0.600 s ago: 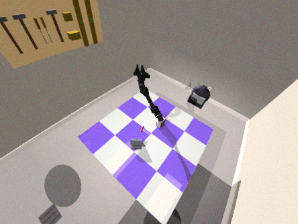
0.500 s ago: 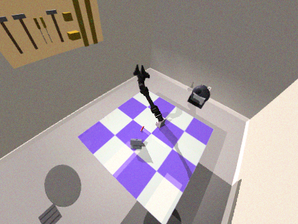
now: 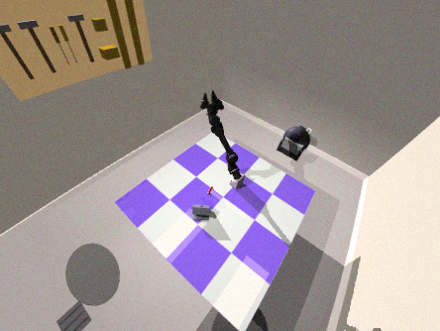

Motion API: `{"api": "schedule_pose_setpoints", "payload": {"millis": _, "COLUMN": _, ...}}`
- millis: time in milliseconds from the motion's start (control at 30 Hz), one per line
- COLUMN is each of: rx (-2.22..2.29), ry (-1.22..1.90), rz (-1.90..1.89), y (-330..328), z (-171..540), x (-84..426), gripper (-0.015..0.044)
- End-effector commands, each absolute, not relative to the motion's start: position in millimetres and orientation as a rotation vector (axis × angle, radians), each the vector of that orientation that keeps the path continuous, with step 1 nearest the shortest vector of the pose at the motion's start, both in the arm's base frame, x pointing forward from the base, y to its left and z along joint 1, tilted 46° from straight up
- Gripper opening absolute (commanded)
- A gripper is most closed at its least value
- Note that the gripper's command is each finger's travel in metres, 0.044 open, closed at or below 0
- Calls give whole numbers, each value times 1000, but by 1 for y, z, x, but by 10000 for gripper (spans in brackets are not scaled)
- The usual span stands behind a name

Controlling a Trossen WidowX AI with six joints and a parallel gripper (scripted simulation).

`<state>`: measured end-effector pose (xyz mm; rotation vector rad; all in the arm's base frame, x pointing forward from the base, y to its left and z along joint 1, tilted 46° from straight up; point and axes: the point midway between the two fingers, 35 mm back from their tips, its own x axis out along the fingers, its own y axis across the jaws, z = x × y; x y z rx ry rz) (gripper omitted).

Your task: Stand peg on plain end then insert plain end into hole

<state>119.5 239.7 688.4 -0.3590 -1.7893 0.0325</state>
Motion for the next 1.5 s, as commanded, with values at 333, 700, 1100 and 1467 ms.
{"api": "schedule_pose_setpoints", "payload": {"millis": 333, "rx": -190, "ry": -1886, "rz": -214, "y": 174, "z": 703, "x": 44, "gripper": 440}}
{"api": "schedule_pose_setpoints", "payload": {"millis": 700, "rx": -8, "ry": -1932, "rz": -383, "y": 110, "z": 705, "x": -8, "gripper": 440}}
{"api": "schedule_pose_setpoints", "payload": {"millis": 1100, "rx": 162, "ry": -1876, "rz": -597, "y": 31, "z": 698, "x": -39, "gripper": 440}}
{"api": "schedule_pose_setpoints", "payload": {"millis": 1467, "rx": 377, "ry": -1788, "rz": -771, "y": -54, "z": 674, "x": -50, "gripper": 440}}
